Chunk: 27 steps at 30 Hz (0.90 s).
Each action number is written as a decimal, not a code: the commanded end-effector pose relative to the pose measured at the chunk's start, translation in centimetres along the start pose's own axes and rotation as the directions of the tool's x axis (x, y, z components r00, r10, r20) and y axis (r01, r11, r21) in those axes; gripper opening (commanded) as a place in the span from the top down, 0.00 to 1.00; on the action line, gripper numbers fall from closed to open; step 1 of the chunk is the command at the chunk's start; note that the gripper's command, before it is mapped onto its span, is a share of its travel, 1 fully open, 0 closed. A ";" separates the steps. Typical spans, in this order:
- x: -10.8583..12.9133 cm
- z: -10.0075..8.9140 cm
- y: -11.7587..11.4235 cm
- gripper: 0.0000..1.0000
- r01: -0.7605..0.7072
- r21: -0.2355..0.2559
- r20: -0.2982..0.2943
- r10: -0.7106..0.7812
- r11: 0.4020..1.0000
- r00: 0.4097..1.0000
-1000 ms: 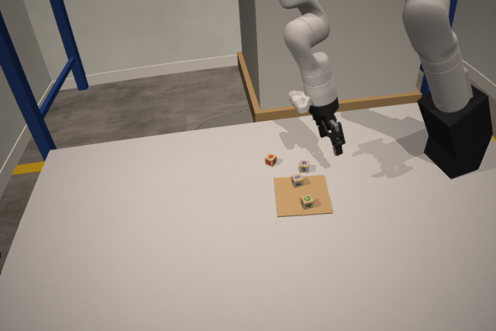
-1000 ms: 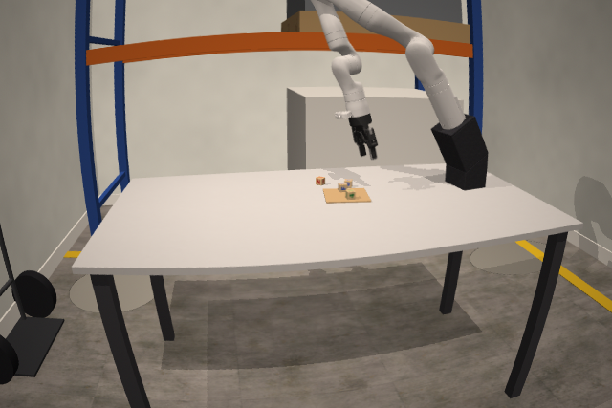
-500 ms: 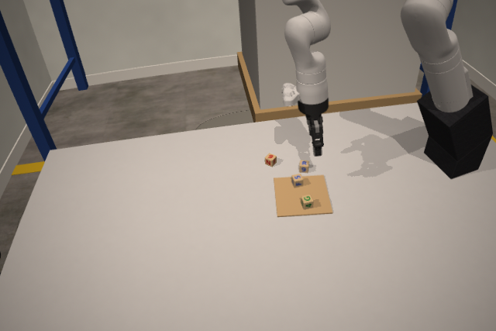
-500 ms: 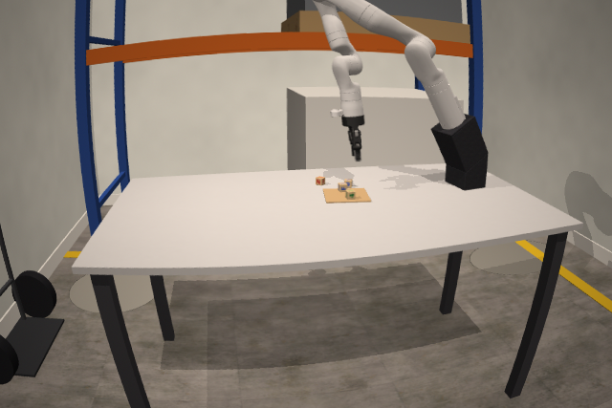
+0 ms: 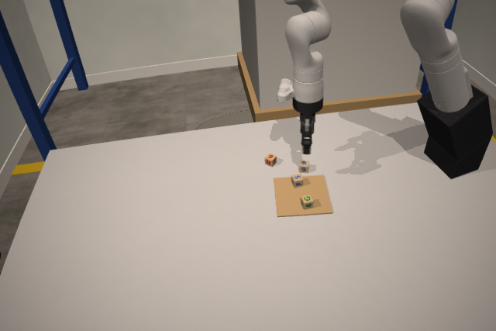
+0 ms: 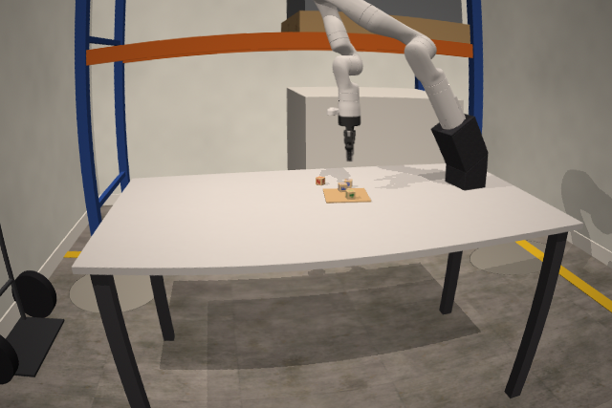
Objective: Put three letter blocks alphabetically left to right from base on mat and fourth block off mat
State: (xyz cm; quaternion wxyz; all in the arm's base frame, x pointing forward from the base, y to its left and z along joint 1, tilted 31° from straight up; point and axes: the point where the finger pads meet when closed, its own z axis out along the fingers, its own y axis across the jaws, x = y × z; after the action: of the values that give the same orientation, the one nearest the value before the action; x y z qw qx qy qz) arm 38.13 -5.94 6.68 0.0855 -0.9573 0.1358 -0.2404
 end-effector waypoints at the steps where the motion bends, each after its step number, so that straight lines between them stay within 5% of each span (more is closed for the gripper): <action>1: 0.2 0.0 0.2 0.00 -0.016 -0.002 -0.006 0.016 1.000 1.000; 19: 0.7 0.0 0.4 0.00 -0.041 -0.004 -0.023 0.041 0.999 0.999; 20: 0.7 0.0 0.4 0.59 -0.041 -0.004 -0.023 0.041 0.999 0.999; 27: 0.7 0.0 0.4 0.59 -0.041 -0.004 -0.023 0.041 0.999 0.999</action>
State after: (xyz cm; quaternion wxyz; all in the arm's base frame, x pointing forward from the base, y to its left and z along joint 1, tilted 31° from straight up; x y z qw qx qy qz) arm 38.60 -6.48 6.86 0.0869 -0.9517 0.1571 -0.2489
